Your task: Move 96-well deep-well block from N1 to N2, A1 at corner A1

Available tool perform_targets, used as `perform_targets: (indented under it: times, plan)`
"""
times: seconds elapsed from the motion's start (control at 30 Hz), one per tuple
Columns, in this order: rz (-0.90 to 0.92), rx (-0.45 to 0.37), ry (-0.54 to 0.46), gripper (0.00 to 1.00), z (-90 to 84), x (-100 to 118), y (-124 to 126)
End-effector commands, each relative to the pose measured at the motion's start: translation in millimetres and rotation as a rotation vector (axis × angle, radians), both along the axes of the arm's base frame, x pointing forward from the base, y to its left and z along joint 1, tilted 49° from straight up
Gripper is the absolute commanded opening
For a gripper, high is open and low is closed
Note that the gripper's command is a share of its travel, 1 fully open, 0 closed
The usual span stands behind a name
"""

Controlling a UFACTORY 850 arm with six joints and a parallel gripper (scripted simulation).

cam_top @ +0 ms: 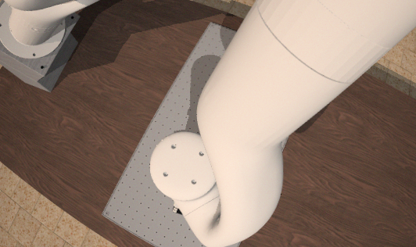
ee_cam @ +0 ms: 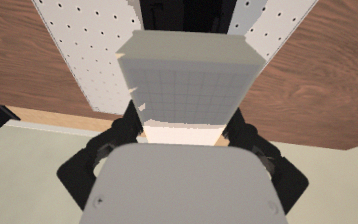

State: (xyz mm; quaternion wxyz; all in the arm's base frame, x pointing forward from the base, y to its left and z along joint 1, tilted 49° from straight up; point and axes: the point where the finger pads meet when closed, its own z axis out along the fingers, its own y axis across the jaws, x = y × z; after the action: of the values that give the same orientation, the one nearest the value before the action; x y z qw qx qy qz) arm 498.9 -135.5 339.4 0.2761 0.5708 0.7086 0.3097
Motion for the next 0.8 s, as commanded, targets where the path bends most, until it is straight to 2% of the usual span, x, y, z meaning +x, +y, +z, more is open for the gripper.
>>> perform_targets:
  times: [0.0, 0.27, 0.77]
  plan:
    - [0.000, 0.000, -0.001, 0.00, 0.6, 0, 0]
    - [0.000, 0.000, -0.001, 0.00, 0.6, 0, 0]
    - [0.000, 0.000, -0.001, 0.00, -13.6, 16, 3]
